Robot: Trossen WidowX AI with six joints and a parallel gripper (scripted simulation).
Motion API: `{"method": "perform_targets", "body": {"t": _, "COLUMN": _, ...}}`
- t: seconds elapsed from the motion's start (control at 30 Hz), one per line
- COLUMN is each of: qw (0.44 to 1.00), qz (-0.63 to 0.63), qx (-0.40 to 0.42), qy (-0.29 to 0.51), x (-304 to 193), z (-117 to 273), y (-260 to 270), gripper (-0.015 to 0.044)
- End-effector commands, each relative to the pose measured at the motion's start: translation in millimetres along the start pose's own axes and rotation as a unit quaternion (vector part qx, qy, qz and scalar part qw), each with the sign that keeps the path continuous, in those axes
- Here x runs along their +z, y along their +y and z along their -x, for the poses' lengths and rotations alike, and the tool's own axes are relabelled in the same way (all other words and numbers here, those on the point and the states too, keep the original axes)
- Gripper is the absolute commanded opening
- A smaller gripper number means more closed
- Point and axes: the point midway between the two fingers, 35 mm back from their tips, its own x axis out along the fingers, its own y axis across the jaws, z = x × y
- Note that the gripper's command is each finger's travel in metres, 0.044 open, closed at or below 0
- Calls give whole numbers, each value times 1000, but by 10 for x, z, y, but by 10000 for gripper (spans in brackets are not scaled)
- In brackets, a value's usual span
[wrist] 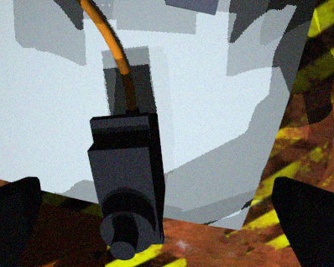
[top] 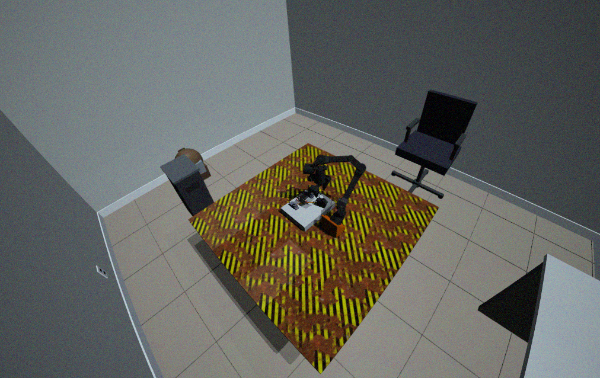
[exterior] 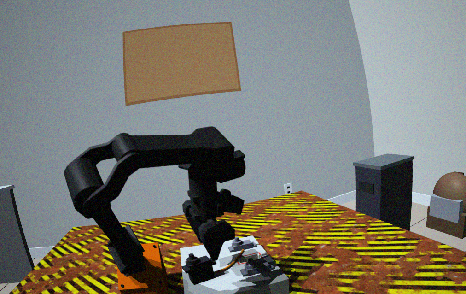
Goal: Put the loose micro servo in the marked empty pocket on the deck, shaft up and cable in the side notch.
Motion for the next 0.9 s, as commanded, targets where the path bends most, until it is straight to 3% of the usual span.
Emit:
{"method": "perform_targets", "body": {"t": 0.0, "qw": 997, "qz": 52, "qx": -44, "qy": -24, "x": -108, "z": 23, "y": 220, "gripper": 440}}
{"method": "perform_targets", "body": {"t": 0.87, "qw": 997, "qz": 59, "qx": -50, "qy": -28, "x": -102, "z": -341, "y": 204, "gripper": 440}}
